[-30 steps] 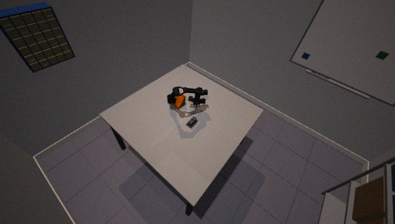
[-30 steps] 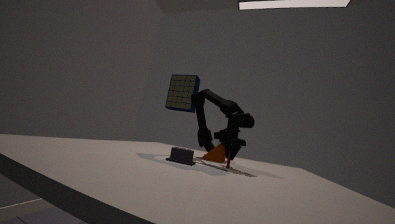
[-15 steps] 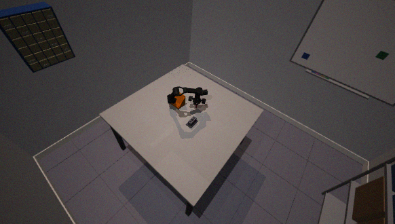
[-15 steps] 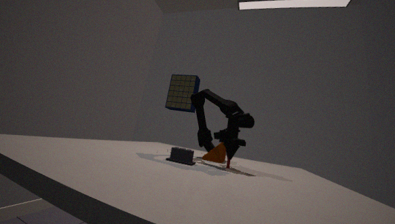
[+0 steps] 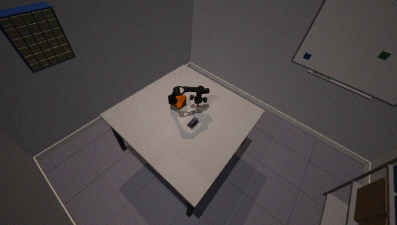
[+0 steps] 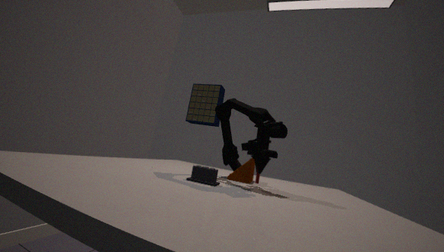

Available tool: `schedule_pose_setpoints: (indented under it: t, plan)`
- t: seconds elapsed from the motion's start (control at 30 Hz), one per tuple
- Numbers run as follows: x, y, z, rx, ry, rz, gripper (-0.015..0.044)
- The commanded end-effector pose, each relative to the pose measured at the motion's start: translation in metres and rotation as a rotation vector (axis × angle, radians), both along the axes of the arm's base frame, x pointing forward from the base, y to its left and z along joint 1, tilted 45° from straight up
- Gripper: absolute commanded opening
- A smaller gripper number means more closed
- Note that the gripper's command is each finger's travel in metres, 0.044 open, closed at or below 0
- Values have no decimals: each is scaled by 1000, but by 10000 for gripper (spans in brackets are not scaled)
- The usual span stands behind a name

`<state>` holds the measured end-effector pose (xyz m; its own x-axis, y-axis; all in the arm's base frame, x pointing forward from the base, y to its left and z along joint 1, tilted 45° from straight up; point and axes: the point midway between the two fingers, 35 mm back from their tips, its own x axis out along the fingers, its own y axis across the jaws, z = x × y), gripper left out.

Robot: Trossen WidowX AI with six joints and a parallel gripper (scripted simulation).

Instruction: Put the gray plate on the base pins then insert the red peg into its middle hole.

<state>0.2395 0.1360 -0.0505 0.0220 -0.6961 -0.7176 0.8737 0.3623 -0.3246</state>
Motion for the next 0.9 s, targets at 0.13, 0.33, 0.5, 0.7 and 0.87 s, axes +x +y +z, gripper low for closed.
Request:
schedule_pose_setpoints:
  t: [0.13,0.33,0.5,0.7,0.87]
  plan:
    - [2,19,17,7,-2,-7,0]
    - [3,33,31,7,-2,-7,0]
    - [3,32,32,3,0,0,0]
    - [12,27,39,10,-4,-4,0]
    - [21,21,47,16,-5,-4,0]
